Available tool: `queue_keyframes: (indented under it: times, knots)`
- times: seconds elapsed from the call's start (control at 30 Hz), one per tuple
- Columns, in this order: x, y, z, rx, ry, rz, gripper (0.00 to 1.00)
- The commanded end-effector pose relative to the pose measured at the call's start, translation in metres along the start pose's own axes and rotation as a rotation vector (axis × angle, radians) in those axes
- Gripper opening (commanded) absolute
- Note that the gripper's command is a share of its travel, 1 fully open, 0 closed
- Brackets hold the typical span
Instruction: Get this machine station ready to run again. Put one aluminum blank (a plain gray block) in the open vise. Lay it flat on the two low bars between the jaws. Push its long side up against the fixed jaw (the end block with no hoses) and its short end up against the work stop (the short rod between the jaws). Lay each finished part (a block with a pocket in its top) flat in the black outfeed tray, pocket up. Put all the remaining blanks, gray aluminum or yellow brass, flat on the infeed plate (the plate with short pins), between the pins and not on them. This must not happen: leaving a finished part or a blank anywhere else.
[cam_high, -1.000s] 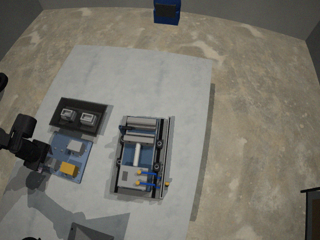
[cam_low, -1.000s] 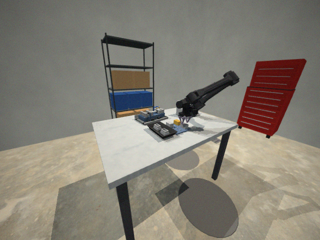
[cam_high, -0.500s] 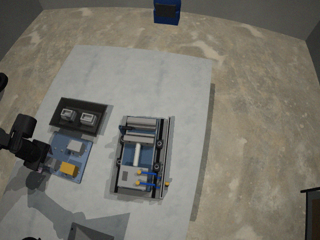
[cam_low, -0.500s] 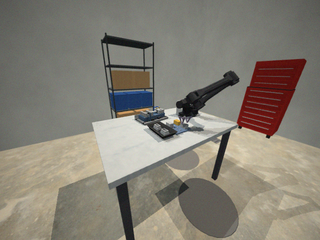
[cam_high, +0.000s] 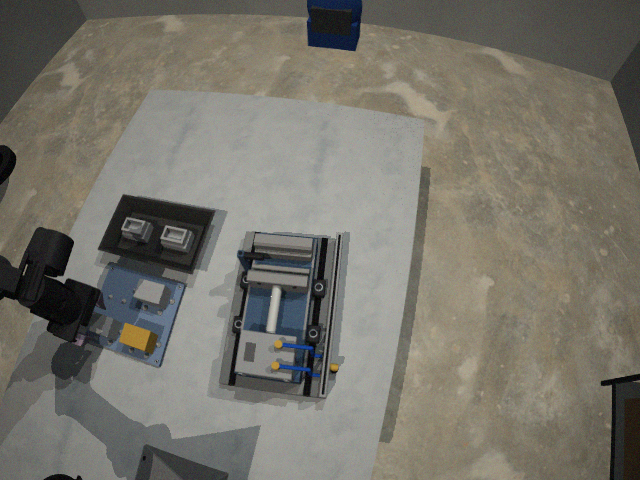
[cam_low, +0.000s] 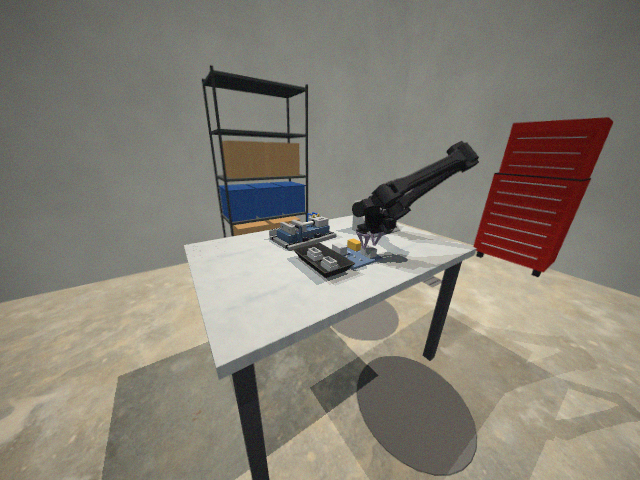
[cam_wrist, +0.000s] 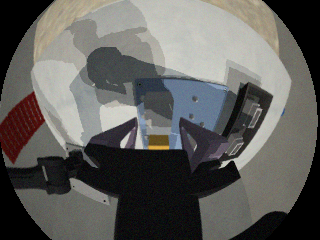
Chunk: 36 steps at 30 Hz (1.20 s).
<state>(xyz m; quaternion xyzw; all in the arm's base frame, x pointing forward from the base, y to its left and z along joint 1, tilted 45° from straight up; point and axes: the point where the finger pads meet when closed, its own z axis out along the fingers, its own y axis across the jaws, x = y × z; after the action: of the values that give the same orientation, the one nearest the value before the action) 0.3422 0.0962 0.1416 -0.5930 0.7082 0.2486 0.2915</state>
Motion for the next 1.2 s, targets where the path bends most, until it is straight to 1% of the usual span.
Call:
queue_keyframes:
  times: [0.0,0.3,1.17]
  knots:
    - [-0.007,-0.006,-0.004,0.016,0.001,-0.021,0.64]
    - [-0.007,-0.005,-0.002,0.015,0.001,-0.021,0.64]
    - [-0.001,-0.001,0.013,-0.006,0.004,-0.002,0.64]
